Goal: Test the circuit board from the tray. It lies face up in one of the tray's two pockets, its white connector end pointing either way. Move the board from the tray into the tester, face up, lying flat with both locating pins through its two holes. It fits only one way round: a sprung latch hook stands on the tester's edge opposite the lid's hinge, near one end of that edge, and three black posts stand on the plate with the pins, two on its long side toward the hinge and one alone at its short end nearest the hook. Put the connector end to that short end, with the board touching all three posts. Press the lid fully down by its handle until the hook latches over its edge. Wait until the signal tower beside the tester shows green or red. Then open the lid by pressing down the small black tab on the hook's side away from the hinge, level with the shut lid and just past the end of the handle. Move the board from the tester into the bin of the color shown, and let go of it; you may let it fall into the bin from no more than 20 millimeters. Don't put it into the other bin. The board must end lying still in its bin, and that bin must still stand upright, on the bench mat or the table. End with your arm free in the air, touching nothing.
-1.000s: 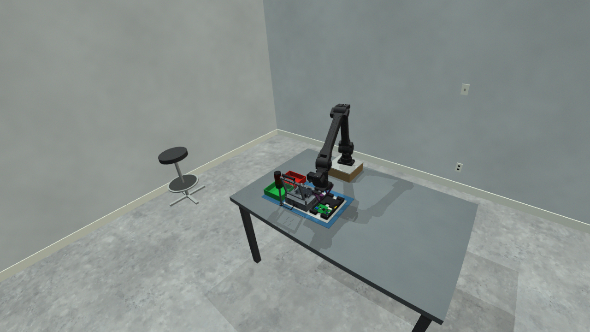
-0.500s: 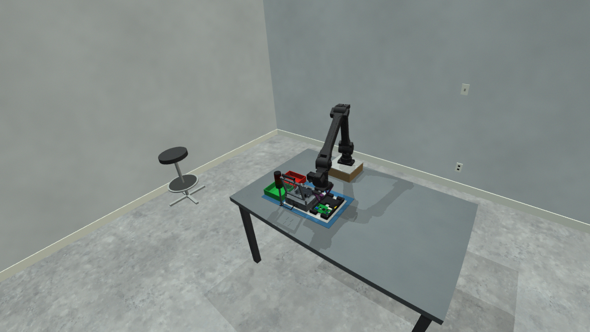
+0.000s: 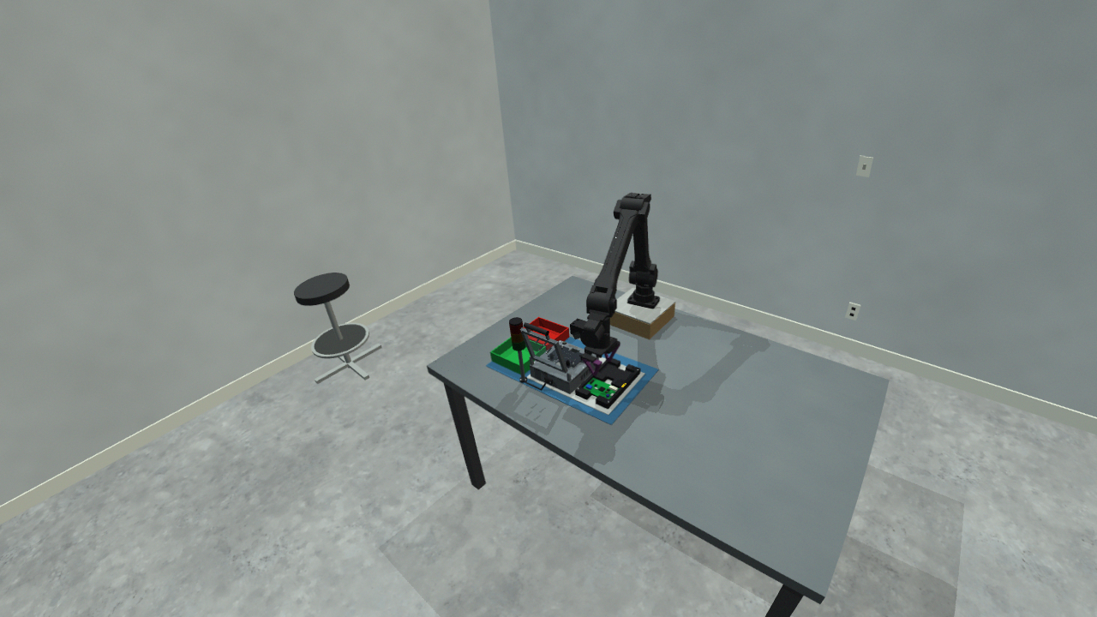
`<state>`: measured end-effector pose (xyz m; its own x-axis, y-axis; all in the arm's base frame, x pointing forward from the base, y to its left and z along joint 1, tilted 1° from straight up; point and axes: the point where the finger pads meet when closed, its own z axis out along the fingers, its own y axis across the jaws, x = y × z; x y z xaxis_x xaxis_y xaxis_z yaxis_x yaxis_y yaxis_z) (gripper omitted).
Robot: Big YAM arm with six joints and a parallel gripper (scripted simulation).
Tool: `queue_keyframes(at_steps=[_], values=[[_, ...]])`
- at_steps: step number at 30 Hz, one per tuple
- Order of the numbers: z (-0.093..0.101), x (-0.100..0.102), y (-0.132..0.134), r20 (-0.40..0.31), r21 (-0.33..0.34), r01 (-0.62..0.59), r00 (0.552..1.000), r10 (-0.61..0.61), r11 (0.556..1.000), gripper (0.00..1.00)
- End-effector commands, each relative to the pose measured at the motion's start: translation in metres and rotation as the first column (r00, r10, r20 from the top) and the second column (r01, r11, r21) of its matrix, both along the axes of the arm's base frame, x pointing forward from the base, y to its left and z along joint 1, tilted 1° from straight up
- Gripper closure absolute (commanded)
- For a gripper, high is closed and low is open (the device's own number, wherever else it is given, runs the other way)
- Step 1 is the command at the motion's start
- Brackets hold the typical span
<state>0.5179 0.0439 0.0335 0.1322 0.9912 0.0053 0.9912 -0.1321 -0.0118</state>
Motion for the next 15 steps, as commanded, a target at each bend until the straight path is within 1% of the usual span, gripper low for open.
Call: queue_keyframes(at_steps=[1, 7, 9, 11, 15], values=[[0.0152, 0.0219, 0.0086, 0.038, 0.0, -0.015, 0.999, 0.015, 1.0, 0.08], [0.0113, 0.0188, 0.0063, 0.026, -0.001, -0.015, 1.0, 0.015, 1.0, 0.08], [0.0151, 0.0248, 0.0064, 0.04, 0.0, -0.015, 0.999, 0.015, 1.0, 0.08], [0.0115, 0.0204, 0.0058, 0.028, 0.0, -0.015, 0.999, 0.015, 1.0, 0.08], [0.0111, 0.0199, 0.0057, 0.027, -0.001, -0.015, 1.0, 0.015, 1.0, 0.08]])
